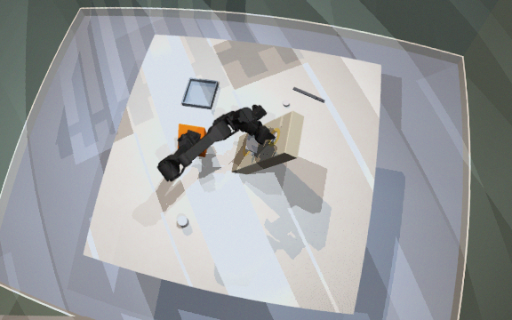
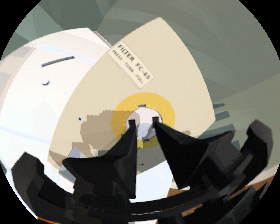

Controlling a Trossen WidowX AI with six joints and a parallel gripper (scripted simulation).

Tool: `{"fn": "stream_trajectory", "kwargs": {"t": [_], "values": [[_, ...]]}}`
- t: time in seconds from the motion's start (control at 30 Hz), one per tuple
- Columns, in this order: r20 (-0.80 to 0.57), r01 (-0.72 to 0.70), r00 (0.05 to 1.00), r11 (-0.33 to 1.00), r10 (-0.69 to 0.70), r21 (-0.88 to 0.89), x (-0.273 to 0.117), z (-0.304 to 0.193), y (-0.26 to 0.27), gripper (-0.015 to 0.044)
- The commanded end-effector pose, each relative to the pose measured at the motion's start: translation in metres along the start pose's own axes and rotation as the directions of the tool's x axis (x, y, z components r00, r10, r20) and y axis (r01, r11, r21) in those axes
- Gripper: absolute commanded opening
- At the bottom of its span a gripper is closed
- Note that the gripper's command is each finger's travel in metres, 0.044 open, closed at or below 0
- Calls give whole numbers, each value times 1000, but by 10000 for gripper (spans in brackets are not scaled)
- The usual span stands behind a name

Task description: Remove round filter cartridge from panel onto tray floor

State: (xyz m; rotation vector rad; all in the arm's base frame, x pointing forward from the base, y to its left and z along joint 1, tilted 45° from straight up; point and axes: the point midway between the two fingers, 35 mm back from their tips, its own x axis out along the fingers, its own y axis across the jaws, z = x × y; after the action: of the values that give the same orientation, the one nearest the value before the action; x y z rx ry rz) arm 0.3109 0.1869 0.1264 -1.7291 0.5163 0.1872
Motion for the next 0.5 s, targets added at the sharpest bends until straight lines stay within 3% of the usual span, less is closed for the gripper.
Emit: {"fn": "stream_trajectory", "kwargs": {"t": [0.0,0.47], "values": [[3,-1,1000,1000,1,-6,0,1,1,111],[3,-1,1000,1000,1,-6,4,0,1,111]]}}
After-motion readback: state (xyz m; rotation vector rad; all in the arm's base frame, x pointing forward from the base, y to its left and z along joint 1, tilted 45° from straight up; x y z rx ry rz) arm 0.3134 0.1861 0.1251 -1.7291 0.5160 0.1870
